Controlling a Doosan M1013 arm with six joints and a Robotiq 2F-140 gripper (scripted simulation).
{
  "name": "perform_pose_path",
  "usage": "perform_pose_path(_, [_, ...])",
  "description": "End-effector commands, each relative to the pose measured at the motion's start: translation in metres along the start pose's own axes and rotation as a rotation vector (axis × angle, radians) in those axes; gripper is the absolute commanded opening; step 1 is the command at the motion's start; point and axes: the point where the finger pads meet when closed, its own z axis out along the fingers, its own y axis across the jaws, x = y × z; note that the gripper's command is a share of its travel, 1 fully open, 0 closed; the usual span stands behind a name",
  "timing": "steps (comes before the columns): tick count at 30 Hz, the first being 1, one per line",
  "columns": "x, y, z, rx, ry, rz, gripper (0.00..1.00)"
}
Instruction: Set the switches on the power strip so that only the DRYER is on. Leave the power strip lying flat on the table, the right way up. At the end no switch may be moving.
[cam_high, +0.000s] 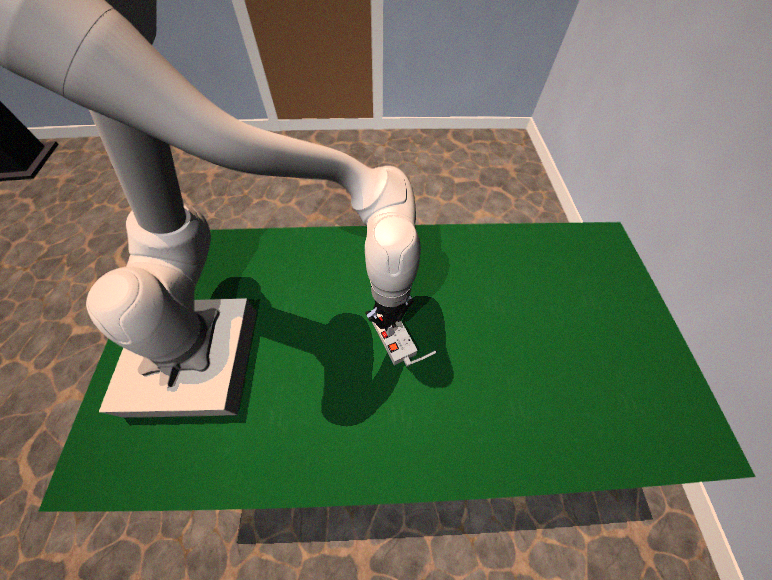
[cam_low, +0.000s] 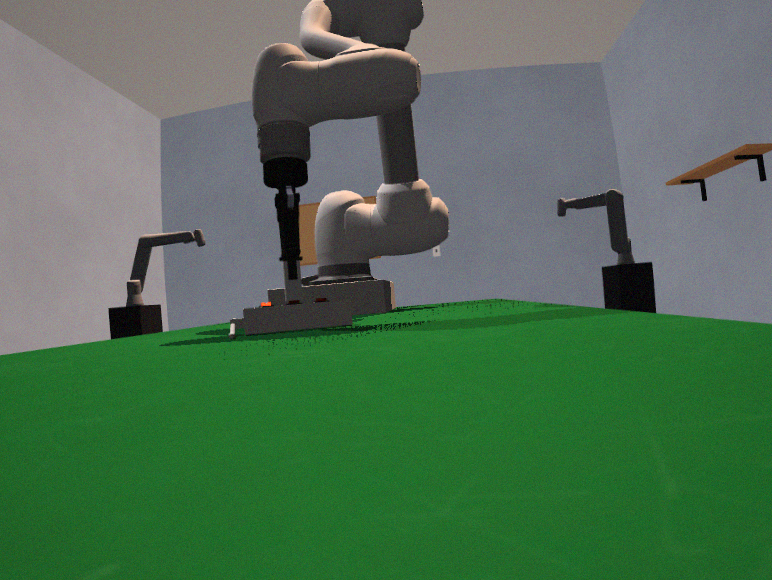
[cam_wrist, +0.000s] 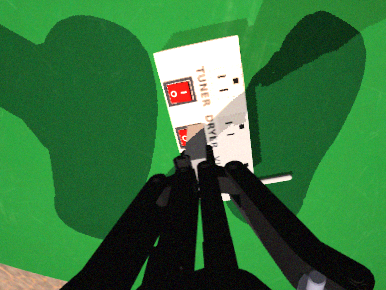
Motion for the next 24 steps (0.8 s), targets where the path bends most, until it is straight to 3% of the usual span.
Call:
perform_pose_path(1, [0.0,0.0,0.001,0.0,0.0,0.0,0.0])
perform_pose_path(24, [0.0,0.0,0.0038,0.0,0.0,0.0,0.0])
